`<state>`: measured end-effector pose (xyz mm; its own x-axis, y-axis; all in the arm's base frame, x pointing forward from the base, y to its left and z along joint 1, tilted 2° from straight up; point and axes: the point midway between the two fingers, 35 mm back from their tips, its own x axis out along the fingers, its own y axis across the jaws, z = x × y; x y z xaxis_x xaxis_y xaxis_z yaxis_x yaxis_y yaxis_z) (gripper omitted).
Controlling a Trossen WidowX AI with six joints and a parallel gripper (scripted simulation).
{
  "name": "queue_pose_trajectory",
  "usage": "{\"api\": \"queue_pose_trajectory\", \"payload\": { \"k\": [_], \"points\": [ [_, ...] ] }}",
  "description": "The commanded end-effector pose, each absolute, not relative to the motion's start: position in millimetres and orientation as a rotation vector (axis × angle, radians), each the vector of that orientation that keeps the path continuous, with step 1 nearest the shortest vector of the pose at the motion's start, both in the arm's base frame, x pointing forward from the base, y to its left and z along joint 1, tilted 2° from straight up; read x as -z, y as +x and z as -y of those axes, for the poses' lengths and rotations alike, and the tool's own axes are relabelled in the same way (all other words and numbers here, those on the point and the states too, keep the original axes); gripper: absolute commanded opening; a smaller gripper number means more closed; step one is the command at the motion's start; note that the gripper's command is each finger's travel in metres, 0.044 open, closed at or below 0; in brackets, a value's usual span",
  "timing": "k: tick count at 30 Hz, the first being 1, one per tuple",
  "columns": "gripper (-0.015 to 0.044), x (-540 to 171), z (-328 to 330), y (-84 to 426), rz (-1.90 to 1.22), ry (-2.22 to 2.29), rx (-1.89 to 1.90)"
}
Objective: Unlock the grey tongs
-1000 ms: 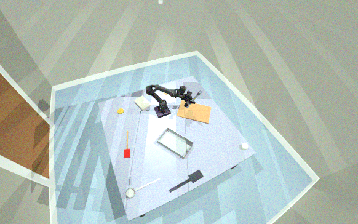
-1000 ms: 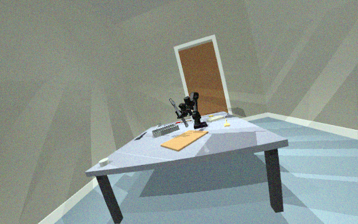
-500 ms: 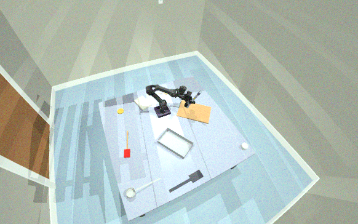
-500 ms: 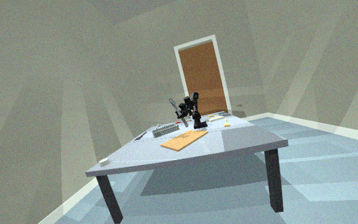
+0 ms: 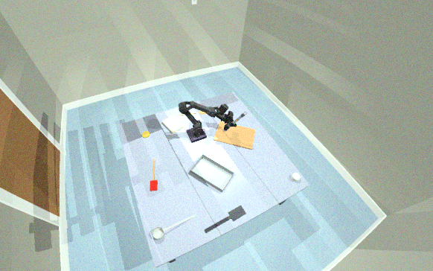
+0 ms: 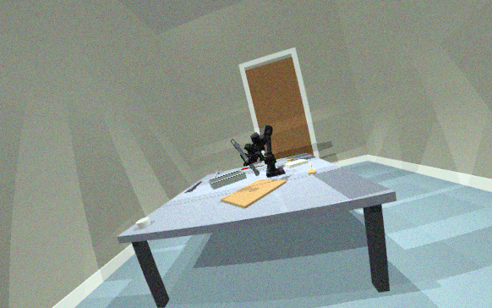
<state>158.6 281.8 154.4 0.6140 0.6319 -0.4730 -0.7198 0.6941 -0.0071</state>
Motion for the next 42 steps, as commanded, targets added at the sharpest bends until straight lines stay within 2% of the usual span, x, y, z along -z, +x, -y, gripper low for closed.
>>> {"api": "queue_pose_trajectory", "payload": {
  "k": [1, 42],
  "points": [
    [-0.015, -156, -289, 162, -0.501, -0.228, -0.788],
    [-0.015, -94, -304, 177, -1.218, -0.549, -0.708]
  ]
}}
